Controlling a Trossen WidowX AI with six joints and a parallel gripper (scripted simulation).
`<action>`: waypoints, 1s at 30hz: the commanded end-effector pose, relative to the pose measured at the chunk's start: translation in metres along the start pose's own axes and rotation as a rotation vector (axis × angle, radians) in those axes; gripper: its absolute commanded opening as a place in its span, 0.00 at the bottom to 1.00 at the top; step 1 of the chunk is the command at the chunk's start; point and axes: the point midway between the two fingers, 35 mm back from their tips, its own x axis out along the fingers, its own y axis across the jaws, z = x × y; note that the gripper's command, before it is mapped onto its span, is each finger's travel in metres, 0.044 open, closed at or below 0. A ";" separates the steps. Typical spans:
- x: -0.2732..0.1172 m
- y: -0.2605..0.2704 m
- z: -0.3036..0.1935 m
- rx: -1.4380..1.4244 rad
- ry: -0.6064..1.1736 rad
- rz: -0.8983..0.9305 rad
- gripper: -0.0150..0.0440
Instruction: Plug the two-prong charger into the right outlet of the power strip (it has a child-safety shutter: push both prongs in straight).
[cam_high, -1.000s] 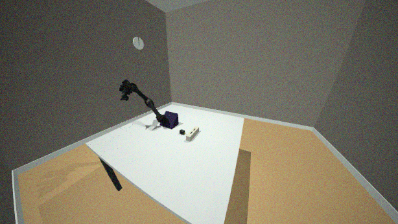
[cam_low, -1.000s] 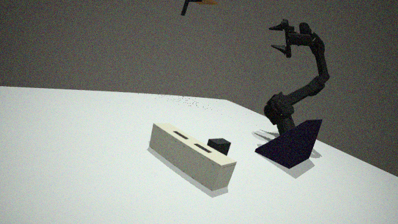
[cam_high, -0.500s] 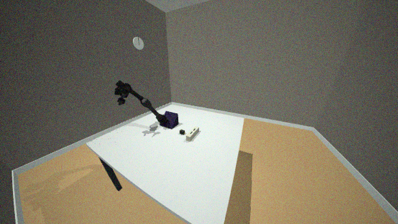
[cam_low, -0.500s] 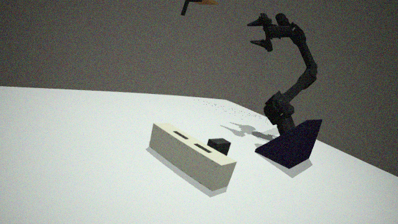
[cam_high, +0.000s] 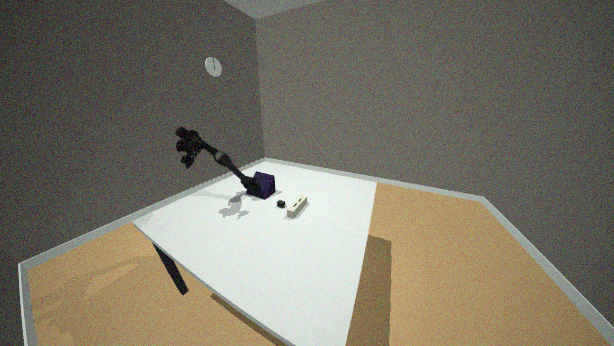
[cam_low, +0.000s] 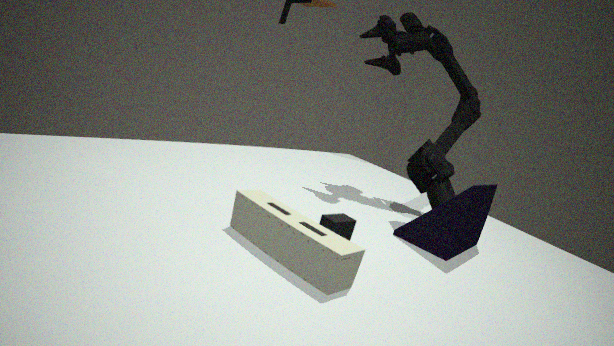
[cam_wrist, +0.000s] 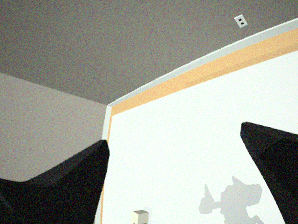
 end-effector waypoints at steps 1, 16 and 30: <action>0.020 0.008 -0.006 -0.032 0.058 0.002 1.00; 0.092 0.041 -0.039 -0.142 0.270 0.071 1.00; 0.151 0.073 -0.088 -0.243 0.469 0.045 1.00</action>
